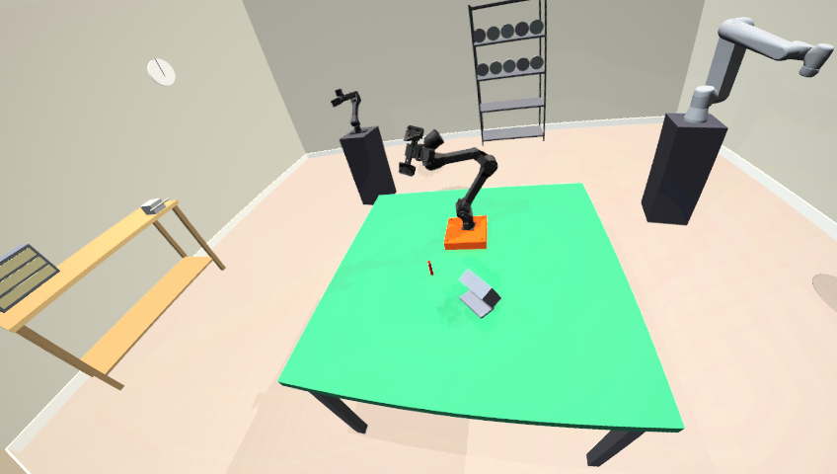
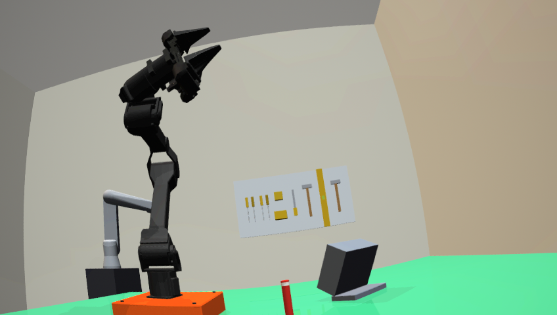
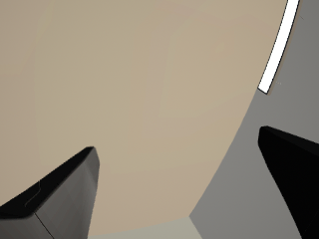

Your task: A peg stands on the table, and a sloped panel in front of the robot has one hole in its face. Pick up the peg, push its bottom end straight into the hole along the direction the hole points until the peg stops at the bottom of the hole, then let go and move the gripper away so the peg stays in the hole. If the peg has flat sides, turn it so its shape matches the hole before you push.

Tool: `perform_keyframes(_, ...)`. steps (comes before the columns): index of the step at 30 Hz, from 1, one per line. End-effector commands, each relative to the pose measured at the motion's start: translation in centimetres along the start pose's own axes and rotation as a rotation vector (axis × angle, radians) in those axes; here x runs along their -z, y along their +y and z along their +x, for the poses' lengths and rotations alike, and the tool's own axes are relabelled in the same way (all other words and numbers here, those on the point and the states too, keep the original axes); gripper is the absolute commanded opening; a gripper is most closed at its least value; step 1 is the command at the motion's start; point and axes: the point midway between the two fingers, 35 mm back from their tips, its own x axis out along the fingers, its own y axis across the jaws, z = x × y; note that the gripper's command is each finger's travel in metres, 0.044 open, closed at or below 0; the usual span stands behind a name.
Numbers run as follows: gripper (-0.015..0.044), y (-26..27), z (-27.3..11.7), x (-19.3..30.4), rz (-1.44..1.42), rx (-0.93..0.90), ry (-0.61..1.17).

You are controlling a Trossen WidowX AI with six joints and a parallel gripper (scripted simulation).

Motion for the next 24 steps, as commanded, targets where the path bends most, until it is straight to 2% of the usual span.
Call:
perform_keyframes(1, 0.0426, 0.0, 0.0, 0.0, 0.005, 0.0, 0.001)
perform_keyframes(2, 0.044, 0.1, 0.1, 0.1, 0.021, 0.001, 0.002)
perform_keyframes(24, 0.044, 5.6, 3.2, 4.4, 0.944, -0.003, 0.145)
